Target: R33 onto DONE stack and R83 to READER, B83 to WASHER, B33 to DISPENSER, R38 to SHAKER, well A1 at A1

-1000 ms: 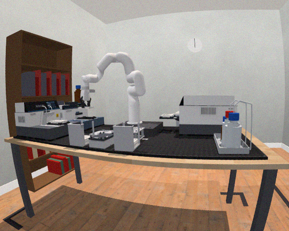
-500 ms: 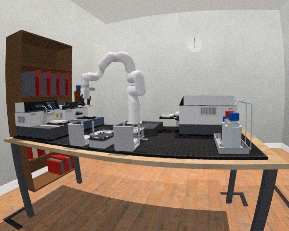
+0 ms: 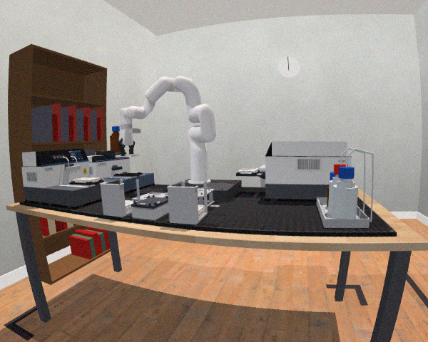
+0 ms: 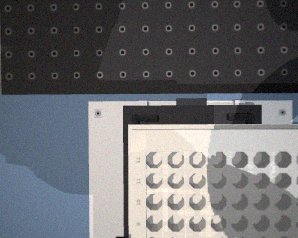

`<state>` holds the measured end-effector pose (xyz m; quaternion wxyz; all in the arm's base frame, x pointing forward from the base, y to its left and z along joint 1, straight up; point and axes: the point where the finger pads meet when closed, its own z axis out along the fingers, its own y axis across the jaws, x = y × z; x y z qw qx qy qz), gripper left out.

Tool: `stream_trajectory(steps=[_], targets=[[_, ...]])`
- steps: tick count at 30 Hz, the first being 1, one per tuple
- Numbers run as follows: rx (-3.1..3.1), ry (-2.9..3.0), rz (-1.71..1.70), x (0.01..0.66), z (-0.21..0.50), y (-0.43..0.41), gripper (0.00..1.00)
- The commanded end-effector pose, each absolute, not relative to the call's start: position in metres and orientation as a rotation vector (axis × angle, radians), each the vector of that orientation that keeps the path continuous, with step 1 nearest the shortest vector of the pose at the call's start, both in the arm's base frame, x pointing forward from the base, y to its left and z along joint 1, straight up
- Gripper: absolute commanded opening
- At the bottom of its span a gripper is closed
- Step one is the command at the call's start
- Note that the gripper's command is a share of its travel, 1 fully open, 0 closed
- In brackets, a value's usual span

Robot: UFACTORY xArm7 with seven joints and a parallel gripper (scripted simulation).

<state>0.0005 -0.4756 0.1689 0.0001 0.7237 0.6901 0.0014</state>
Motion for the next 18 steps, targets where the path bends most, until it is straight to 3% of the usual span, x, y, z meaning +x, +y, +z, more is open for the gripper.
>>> stream_trajectory(steps=[1,18], targets=[[2.306,2.128,0.002,0.001,0.171,-0.467,0.00],[2.394,2.029,0.002,0.007,0.171,-0.420,0.00]])
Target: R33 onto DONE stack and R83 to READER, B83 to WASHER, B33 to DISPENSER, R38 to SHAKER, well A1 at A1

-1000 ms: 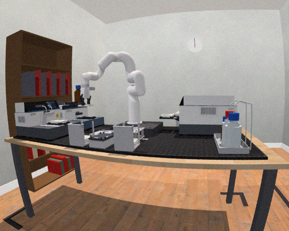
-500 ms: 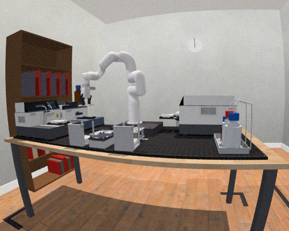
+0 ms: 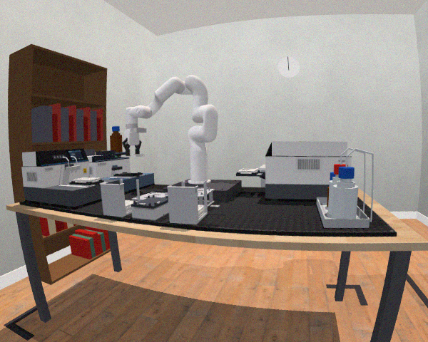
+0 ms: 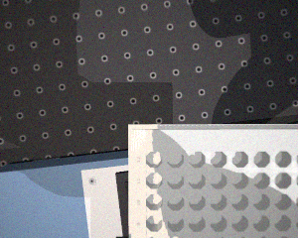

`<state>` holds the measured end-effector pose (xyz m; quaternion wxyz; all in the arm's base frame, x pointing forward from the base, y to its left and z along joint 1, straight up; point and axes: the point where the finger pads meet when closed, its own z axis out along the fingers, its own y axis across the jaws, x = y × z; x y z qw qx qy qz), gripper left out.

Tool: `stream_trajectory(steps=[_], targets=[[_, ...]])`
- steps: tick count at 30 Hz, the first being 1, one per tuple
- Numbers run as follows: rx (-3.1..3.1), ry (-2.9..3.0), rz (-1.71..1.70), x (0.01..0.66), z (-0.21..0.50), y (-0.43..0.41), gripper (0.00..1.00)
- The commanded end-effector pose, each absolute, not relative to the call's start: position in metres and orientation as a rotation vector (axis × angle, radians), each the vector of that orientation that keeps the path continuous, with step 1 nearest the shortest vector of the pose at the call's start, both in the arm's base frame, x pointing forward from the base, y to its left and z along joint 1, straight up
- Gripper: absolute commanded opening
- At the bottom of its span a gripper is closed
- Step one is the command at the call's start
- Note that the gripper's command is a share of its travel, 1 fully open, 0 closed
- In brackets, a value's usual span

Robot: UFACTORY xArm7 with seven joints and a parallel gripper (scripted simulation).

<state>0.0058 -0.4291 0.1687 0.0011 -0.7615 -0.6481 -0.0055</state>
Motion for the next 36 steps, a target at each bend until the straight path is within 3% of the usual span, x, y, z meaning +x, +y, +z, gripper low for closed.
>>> stream_trajectory(steps=[1,36], targets=[[-2.399,-2.033,-0.002,0.007,0.171,-0.420,0.00],[-2.624,-1.733,-0.002,0.017,0.171,-0.323,0.00]])
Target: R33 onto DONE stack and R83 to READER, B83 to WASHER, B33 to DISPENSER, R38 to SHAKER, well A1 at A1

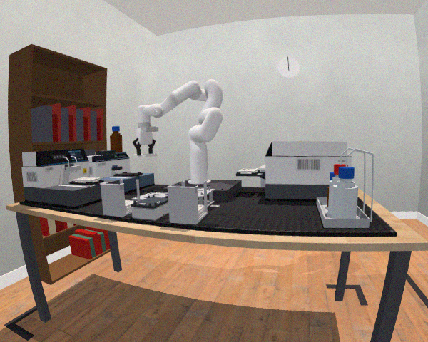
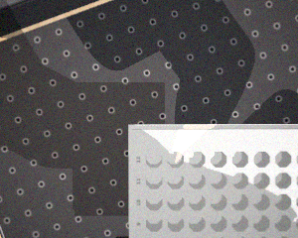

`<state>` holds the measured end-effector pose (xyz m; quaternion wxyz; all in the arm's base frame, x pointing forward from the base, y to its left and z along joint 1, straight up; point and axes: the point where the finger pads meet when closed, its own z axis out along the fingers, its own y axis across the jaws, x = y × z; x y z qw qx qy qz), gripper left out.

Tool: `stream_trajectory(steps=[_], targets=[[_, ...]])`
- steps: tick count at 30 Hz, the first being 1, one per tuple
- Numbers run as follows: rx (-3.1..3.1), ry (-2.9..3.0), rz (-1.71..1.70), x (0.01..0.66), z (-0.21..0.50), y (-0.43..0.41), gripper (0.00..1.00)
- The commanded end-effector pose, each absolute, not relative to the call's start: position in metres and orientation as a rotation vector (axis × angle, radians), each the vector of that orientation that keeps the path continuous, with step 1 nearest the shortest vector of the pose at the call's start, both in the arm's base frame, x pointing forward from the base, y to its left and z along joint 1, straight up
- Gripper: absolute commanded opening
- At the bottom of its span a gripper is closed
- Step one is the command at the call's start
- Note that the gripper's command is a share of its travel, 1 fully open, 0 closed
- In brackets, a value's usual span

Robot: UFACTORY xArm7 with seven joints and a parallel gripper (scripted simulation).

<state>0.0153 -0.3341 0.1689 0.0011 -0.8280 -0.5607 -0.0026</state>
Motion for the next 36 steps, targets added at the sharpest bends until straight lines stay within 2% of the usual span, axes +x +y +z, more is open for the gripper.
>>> stream_trajectory(steps=[1,9,36], targets=[[-2.624,-1.733,-0.002,0.017,0.171,-0.319,0.00],[-2.624,-1.733,-0.002,0.019,0.171,-0.305,0.00],[-2.801,-1.429,-0.004,0.097,0.171,-0.278,0.00]])
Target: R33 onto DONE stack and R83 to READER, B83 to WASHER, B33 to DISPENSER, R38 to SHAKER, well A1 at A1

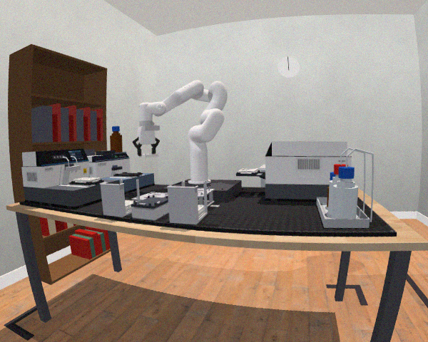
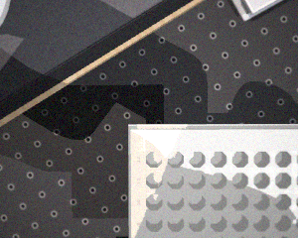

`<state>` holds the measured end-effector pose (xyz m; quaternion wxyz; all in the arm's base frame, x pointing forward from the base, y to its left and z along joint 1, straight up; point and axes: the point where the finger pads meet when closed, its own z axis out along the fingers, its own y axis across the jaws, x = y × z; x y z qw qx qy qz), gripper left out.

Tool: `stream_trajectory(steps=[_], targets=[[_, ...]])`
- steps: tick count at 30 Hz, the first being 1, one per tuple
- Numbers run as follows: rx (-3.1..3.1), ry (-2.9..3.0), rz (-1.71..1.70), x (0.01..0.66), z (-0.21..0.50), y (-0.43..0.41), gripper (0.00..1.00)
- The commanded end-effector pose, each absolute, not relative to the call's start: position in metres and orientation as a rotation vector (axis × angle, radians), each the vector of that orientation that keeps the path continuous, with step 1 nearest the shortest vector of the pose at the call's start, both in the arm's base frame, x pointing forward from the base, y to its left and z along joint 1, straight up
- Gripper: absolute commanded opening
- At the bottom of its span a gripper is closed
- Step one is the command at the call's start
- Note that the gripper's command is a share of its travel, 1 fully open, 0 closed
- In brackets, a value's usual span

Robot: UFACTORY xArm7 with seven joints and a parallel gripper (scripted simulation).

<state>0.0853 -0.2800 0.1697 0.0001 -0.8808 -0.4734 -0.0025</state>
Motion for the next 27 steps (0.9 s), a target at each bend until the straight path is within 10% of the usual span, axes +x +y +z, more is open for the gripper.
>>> stream_trajectory(steps=[1,27], targets=[[-2.810,-1.412,-0.004,0.101,0.171,-0.277,0.00],[-2.890,-1.239,-0.006,0.168,0.171,-0.255,0.00]])
